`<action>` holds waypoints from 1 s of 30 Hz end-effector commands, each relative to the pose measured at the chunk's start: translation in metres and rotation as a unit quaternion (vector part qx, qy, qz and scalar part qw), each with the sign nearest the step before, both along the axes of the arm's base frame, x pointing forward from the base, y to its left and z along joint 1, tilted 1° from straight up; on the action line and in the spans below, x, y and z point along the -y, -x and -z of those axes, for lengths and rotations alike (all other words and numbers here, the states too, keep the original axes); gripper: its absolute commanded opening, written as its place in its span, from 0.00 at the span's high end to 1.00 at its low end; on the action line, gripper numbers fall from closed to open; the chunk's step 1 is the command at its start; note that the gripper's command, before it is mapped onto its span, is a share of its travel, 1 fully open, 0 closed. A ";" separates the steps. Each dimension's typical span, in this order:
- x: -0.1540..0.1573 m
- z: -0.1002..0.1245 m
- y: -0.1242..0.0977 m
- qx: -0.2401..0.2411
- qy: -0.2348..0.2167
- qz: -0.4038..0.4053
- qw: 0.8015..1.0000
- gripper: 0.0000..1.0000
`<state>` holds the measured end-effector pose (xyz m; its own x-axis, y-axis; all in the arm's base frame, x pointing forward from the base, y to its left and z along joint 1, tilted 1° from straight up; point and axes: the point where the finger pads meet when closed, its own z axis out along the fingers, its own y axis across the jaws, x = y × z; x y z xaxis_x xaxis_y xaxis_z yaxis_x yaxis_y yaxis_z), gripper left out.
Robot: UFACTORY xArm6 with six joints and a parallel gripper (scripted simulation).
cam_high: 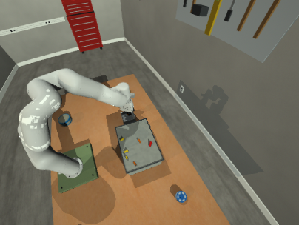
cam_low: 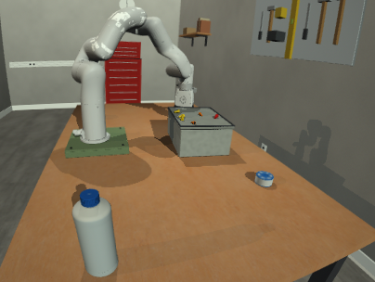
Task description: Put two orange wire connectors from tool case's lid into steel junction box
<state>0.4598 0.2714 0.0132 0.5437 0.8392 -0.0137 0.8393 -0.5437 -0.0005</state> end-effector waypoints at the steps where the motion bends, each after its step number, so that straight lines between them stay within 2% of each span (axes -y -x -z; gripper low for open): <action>1: -0.002 0.015 -0.003 0.002 -0.001 0.000 1.000 0.97; 13: -0.002 0.017 -0.003 0.002 -0.001 0.000 1.000 0.97; 14: -0.002 0.017 -0.003 0.002 -0.001 0.000 1.000 0.73; 30: -0.002 0.017 -0.003 0.002 -0.001 0.000 1.000 0.73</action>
